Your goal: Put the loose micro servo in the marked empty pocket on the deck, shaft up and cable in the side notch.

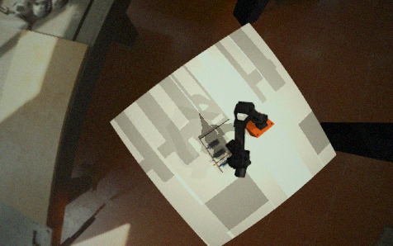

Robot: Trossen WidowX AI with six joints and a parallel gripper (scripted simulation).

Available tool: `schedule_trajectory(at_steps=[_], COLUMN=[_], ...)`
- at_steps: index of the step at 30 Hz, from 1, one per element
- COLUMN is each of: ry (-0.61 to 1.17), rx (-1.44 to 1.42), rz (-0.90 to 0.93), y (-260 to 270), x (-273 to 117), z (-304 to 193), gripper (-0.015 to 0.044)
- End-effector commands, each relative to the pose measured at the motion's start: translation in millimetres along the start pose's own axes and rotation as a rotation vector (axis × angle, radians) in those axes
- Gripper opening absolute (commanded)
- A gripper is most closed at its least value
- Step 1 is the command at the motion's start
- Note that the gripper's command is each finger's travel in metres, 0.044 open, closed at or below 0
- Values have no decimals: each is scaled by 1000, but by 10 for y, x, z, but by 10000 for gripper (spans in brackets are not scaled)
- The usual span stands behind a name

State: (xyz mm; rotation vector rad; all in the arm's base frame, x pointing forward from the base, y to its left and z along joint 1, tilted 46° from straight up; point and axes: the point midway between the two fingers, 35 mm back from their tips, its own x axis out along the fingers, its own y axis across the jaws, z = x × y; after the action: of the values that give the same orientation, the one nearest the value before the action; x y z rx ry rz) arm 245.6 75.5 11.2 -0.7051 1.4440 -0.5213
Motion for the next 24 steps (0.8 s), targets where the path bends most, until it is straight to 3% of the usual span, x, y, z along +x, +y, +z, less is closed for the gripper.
schedule_trajectory(at_steps=[1, 7, 24], ry=[-1, -1, -1], rx=[-3, -3, -3], rz=[-2, -1, 0], y=[0, -26, 260], x=[-67, -291, -293], z=[5, -19, -49], gripper=[0, 0, 0])
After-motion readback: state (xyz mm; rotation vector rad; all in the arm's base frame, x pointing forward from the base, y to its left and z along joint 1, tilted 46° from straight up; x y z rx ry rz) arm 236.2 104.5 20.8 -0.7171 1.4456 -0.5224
